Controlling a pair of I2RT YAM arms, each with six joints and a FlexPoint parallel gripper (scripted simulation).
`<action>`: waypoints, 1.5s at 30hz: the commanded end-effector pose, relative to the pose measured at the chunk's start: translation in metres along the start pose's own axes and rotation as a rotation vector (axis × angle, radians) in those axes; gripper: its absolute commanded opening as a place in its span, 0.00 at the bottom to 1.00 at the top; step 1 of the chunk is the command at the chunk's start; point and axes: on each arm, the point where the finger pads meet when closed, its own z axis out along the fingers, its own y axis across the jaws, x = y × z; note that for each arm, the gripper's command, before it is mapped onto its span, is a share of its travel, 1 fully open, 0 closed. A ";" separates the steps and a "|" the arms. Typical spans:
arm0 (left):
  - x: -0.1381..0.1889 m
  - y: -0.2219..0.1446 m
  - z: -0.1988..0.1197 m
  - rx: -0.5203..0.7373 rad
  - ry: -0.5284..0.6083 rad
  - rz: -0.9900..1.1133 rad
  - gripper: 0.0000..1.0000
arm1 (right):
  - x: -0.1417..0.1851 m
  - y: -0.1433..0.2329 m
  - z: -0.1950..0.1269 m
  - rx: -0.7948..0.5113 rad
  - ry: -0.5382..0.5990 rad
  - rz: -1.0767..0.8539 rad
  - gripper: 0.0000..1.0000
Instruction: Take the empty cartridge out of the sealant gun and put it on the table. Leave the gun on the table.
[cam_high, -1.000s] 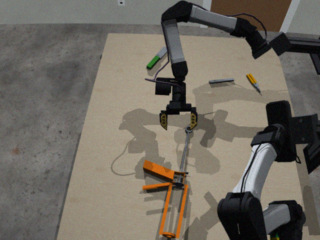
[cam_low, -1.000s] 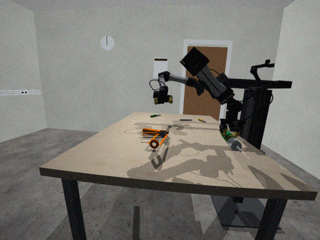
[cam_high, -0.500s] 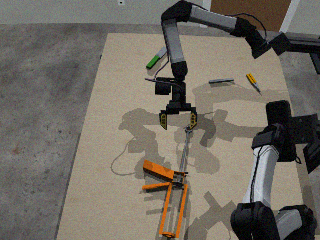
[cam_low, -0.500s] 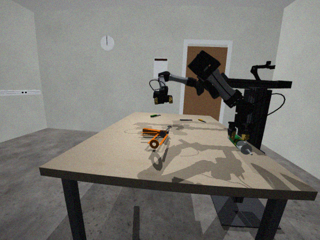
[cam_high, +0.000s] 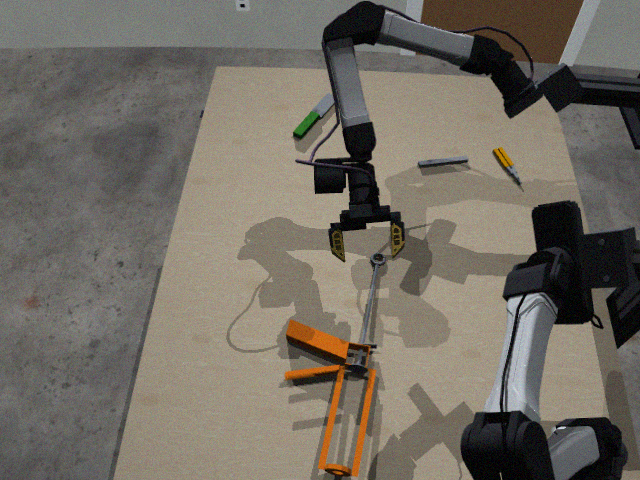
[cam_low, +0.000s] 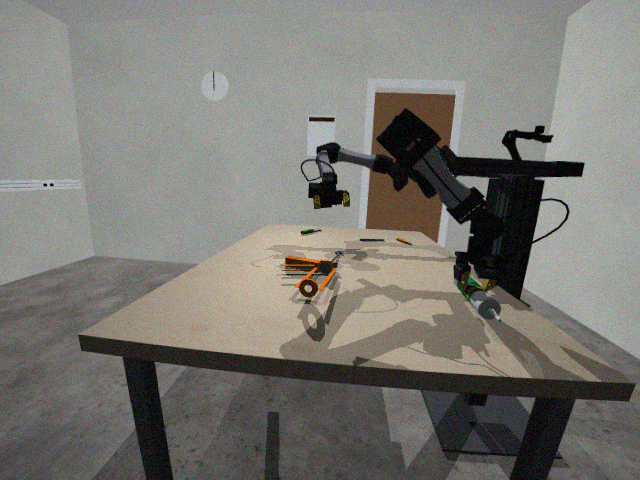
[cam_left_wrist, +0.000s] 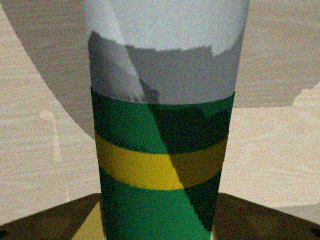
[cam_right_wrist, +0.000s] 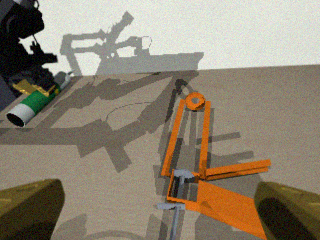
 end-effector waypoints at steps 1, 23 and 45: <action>0.003 0.003 0.017 -0.016 0.009 -0.008 0.35 | -0.006 0.025 -0.001 -0.103 -0.012 -0.034 1.00; 0.001 0.002 0.030 0.008 0.021 0.009 0.35 | -0.004 0.102 -0.022 -0.424 -0.022 -0.091 1.00; 0.001 0.002 0.031 0.006 0.020 0.008 0.75 | -0.005 0.112 -0.027 -0.467 -0.026 -0.096 1.00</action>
